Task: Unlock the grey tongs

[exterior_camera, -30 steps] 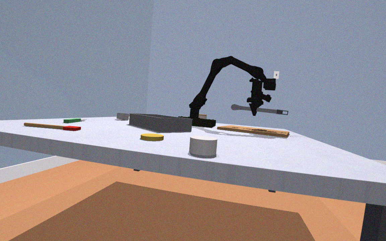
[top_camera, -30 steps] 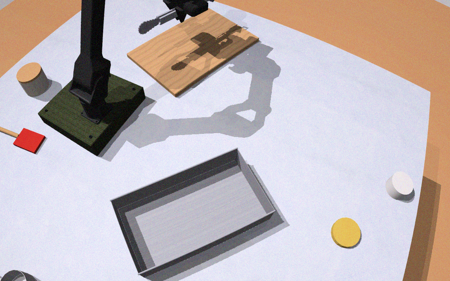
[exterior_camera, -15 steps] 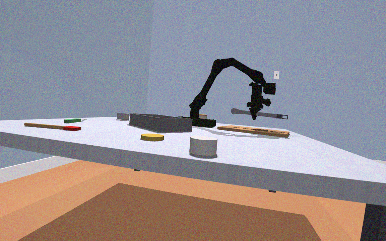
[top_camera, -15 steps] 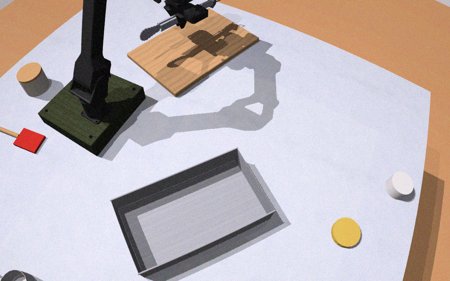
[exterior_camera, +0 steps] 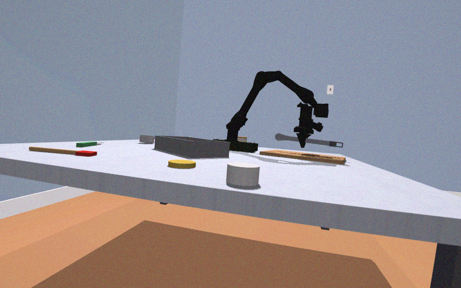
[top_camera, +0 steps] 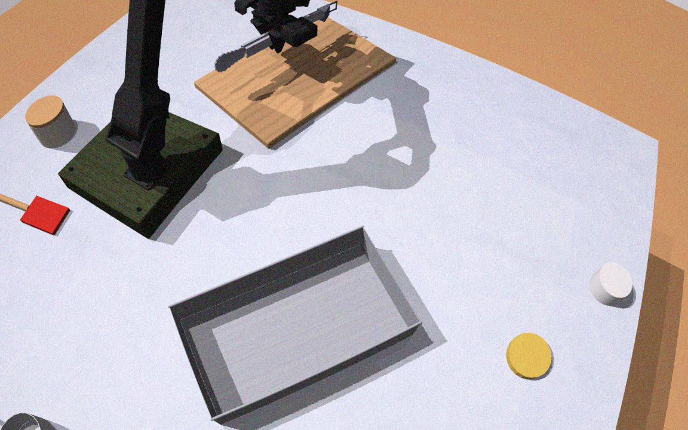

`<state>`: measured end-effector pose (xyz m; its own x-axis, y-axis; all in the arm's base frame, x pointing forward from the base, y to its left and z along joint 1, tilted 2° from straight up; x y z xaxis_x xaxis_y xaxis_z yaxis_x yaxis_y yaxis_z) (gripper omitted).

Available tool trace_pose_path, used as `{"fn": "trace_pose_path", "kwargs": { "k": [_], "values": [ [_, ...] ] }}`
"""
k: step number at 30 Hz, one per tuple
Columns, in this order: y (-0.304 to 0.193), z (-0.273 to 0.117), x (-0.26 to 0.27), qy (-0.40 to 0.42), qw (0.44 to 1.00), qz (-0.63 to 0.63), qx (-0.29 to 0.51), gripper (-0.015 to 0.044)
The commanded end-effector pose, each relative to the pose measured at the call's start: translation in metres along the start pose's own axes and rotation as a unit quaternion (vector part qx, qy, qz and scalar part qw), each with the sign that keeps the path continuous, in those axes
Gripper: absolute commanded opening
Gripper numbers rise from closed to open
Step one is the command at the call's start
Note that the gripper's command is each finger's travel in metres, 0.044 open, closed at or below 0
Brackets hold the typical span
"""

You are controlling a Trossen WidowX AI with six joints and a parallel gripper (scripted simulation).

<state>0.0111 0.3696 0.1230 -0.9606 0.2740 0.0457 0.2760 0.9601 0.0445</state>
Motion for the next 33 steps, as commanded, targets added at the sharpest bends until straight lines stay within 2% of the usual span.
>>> {"fn": "trace_pose_path", "kwargs": {
  "k": [1,23,28,33],
  "values": [
    [0.001,0.001,0.000,0.002,1.000,0.002,-0.002,-0.0150],
    [0.000,0.000,0.000,0.000,1.000,0.000,0.000,0.0428],
    [0.001,-0.002,-0.005,0.000,1.000,0.001,-0.001,0.0440],
    [0.011,-0.024,-0.058,-0.002,1.000,0.001,-0.002,0.0440]
  ]
}}
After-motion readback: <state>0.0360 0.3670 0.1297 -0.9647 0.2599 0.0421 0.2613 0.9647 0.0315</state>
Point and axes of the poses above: the point midway between the two fingers, 35 mm back from their tips, its own z axis out along the fingers, its own x axis across the jaws, y = z × x, the point moved 7 cm from there along -z, back along the fingers, and after that the axes turned 2 degrees about z, right-handed, at the moved point
